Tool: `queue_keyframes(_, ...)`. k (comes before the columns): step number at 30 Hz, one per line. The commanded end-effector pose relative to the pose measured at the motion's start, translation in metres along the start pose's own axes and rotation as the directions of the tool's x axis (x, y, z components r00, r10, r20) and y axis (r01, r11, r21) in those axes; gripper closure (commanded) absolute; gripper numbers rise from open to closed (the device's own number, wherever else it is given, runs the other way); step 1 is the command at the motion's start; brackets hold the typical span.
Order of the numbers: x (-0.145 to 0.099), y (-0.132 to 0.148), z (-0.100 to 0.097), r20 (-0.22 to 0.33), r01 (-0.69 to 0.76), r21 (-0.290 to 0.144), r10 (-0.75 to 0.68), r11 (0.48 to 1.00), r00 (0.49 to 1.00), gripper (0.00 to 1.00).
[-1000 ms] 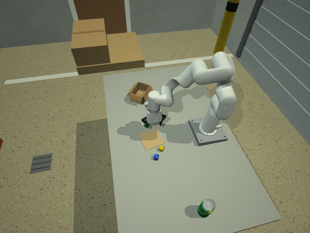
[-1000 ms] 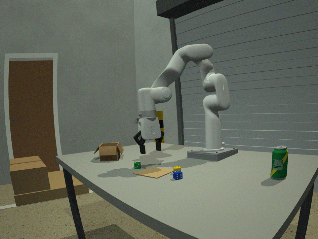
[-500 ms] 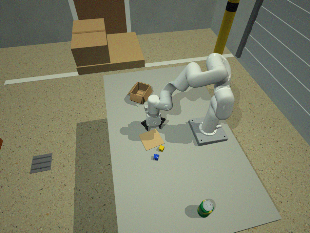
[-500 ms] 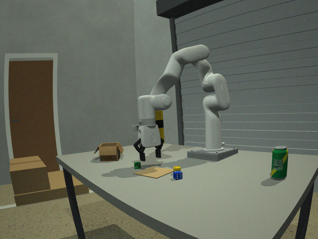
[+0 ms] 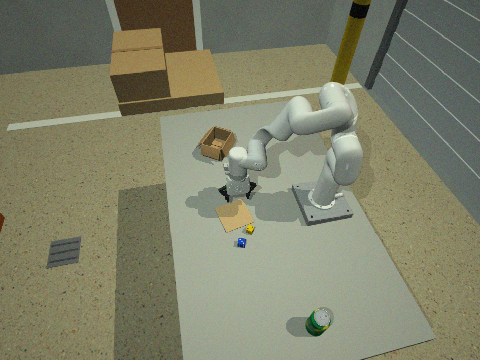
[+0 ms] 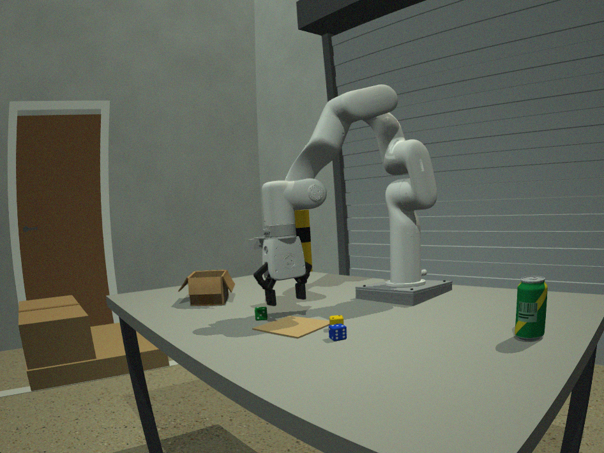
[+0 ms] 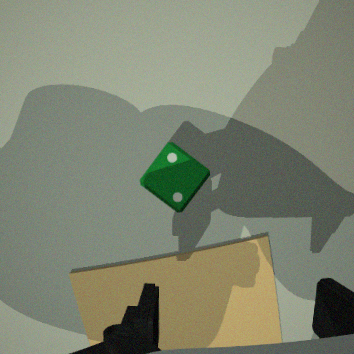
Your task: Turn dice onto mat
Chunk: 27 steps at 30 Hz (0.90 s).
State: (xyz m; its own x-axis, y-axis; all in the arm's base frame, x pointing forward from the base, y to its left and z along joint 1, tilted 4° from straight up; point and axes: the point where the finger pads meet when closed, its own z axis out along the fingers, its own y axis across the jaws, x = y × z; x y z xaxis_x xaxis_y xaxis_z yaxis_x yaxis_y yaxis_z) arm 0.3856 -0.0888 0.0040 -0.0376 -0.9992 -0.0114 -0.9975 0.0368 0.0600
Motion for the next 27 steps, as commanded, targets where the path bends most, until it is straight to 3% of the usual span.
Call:
queue_keyframes(1, 0.000, -0.001, -0.001, -0.001, 0.000, 0.003, 0.000, 1.000, 1.000, 0.00)
queue_keyframes(19, -0.001, -0.001, -0.001, -0.001, 0.000, 0.003, 0.000, 1.000, 1.000, 0.00)
queue_keyframes(27, -0.028, 0.006, 0.000, -0.005, 0.000, 0.003, 0.000, 1.000, 1.000, 0.00)
